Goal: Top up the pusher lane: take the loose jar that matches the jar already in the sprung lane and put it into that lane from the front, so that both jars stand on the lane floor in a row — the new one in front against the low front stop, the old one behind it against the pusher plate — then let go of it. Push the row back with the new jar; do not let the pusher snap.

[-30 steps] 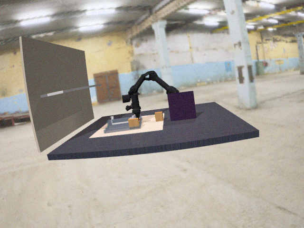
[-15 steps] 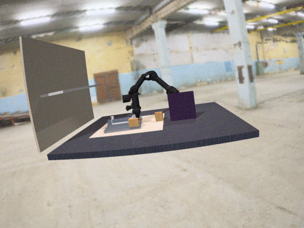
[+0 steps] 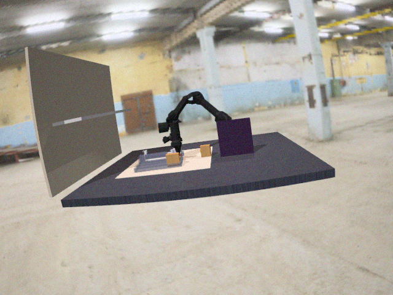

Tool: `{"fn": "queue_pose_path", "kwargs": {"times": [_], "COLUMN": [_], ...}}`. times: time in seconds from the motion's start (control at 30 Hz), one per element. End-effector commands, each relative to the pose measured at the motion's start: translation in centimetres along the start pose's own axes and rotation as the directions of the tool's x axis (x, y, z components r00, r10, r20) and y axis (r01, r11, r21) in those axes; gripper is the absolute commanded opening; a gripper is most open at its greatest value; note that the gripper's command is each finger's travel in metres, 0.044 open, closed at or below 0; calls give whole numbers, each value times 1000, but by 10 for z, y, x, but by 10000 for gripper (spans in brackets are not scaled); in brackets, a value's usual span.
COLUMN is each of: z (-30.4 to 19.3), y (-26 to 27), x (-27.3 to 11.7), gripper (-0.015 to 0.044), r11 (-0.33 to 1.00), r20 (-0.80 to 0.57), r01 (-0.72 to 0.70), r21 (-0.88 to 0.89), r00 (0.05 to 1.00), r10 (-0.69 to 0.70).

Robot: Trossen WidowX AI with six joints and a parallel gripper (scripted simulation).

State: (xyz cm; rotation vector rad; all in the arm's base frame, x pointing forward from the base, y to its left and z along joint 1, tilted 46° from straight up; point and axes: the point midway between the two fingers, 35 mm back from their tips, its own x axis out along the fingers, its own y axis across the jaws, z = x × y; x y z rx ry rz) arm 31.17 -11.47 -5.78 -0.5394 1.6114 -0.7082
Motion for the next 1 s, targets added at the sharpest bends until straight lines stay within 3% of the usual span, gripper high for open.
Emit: {"fn": "queue_pose_path", "kwargs": {"times": [0.0,0.5,0.97], "z": [0,-1,-44], "y": [0,1,1], "x": [0,-20,-21], "gripper": [262,280,280], "r11": [1000,1000,1000], "r20": [-1,0,-2], "r01": [2,1,1], "r21": [2,2,0], "r00": [1000,1000,1000], "r10": [-2,-1,-1]}}
